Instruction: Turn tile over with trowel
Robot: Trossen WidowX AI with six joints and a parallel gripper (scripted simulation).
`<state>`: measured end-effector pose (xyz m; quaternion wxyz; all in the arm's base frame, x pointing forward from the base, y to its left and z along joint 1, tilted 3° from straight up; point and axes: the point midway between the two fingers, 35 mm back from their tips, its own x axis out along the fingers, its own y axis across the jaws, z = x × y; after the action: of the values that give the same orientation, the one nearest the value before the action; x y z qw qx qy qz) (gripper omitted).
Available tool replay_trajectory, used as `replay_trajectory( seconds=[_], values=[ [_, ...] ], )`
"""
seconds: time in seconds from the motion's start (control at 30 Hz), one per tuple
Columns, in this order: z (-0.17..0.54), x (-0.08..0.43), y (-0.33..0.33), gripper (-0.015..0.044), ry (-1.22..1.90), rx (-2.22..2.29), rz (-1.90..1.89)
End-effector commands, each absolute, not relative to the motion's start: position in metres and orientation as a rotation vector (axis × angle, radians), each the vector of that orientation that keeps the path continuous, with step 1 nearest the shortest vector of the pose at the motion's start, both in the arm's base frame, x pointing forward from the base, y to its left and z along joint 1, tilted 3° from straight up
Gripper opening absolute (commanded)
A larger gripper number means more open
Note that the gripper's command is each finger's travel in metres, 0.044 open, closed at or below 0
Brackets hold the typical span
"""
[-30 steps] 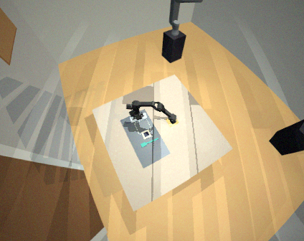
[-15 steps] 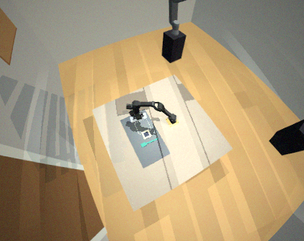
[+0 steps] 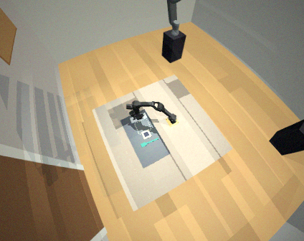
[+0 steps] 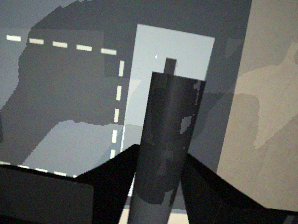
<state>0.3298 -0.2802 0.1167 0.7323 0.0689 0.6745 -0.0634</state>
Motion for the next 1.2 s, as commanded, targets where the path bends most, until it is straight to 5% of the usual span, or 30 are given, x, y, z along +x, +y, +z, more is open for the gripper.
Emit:
replay_trajectory(
  seconds=[0.0,1.17],
  values=[
    [0.1152,0.3287,-0.2799,0.0130,1.495,0.070,-0.065],
    [0.1151,0.3287,-0.2798,0.0130,1.375,-0.756,0.702]
  ],
)
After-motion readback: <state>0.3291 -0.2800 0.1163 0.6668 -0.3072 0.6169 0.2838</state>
